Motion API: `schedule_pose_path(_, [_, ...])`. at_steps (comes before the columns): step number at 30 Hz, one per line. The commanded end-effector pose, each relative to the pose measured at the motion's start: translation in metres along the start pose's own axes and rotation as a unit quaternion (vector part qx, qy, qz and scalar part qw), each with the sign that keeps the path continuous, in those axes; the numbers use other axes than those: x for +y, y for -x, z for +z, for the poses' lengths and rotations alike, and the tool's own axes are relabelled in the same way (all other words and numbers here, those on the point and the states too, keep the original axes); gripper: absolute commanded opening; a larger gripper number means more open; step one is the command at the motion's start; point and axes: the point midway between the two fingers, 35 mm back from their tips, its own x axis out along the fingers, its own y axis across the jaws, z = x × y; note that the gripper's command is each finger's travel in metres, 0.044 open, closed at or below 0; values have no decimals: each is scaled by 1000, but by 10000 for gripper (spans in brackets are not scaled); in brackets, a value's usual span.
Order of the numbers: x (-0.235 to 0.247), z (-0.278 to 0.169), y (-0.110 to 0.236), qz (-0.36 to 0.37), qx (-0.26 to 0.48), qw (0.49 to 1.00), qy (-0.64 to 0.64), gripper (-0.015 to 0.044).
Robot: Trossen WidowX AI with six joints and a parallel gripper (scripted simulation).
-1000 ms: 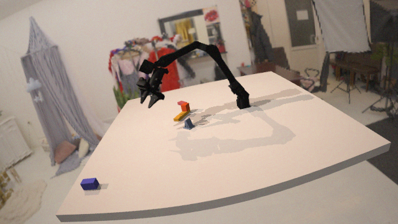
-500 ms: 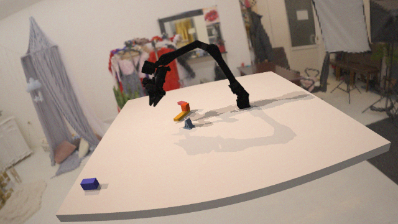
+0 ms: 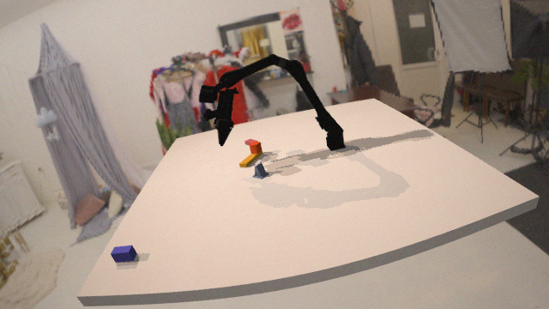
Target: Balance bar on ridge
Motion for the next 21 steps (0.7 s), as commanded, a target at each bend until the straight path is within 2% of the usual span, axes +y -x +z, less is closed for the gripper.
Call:
schedule_pose_path(1, [-6,-8,4,-13,17,999,42,315])
schedule_pose_path(11, [-19,-35,13,-32,83,981,172,315])
schedule_pose_path(21, [-30,-63,26,-29,153,941,300,315])
